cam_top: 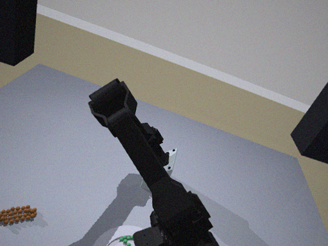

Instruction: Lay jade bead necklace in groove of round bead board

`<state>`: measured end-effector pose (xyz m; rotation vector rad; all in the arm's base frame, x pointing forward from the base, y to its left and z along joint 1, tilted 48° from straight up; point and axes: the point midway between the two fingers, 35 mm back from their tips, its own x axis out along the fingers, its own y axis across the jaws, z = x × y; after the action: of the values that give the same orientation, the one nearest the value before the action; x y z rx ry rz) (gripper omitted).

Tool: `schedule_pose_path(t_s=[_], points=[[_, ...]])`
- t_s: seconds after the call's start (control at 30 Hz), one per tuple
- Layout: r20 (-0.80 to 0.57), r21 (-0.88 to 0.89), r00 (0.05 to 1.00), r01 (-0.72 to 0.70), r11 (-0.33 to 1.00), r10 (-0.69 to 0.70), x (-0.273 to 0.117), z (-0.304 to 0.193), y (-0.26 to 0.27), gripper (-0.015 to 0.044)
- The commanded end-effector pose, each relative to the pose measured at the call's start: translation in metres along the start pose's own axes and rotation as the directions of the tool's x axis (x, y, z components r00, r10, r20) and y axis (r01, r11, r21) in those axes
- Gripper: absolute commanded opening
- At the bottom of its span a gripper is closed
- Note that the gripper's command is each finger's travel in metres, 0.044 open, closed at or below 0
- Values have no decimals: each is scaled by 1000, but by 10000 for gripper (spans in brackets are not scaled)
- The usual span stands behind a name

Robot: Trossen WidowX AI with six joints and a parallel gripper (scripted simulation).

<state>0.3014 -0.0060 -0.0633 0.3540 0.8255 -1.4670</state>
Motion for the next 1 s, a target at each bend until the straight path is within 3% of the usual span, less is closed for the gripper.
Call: schedule_pose_path(t_s=[0.0, 0.63, 0.97], points=[[-2, 3, 1000, -1, 1000, 1, -1, 0, 0, 440], [-2, 3, 1000, -1, 1000, 1, -1, 0, 0, 440], [-3, -153, 1000, -1, 988, 1, -33, 10, -5, 177]])
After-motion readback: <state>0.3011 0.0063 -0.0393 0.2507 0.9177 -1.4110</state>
